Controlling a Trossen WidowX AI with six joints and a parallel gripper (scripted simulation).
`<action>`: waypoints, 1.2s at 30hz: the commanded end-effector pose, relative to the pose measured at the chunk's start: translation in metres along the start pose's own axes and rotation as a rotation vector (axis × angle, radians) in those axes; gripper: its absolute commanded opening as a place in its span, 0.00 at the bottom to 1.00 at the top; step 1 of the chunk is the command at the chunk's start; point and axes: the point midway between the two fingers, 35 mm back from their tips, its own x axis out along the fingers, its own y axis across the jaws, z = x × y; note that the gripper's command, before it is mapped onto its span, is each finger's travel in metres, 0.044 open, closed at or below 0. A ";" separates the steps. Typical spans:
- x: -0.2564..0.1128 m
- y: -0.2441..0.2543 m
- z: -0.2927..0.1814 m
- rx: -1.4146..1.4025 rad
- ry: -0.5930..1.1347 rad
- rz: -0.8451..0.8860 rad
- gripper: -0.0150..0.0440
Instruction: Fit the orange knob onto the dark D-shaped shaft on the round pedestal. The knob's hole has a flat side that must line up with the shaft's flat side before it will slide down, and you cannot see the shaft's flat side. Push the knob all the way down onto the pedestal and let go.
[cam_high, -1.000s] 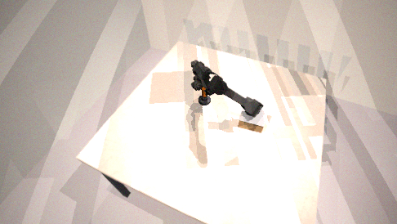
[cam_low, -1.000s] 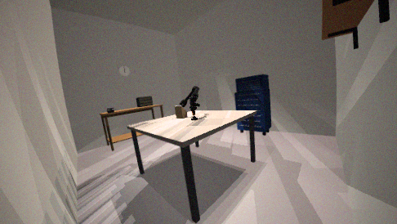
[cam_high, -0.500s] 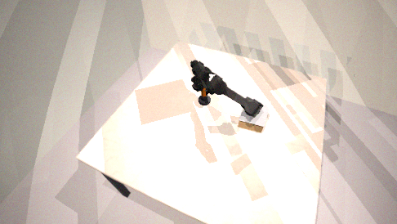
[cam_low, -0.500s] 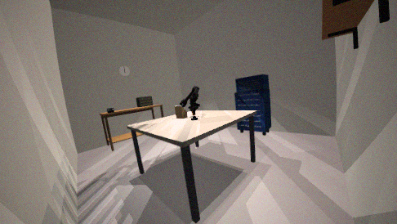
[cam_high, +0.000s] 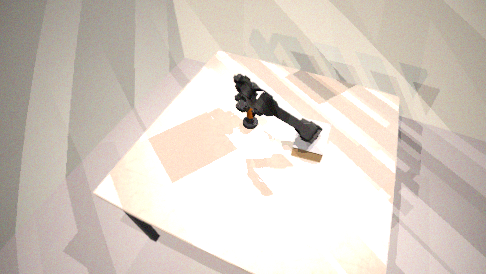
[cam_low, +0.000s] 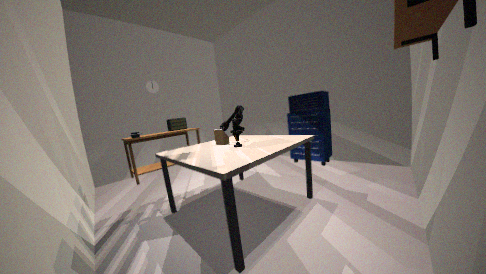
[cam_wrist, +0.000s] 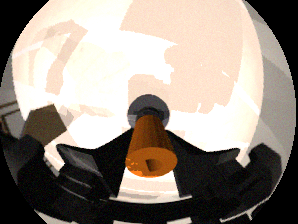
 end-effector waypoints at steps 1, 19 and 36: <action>0.000 -0.001 0.000 0.001 -0.001 -0.001 0.25; -0.003 -0.003 0.001 -0.198 -0.001 -0.001 0.25; 0.000 -0.001 0.000 -0.209 -0.001 -0.001 0.25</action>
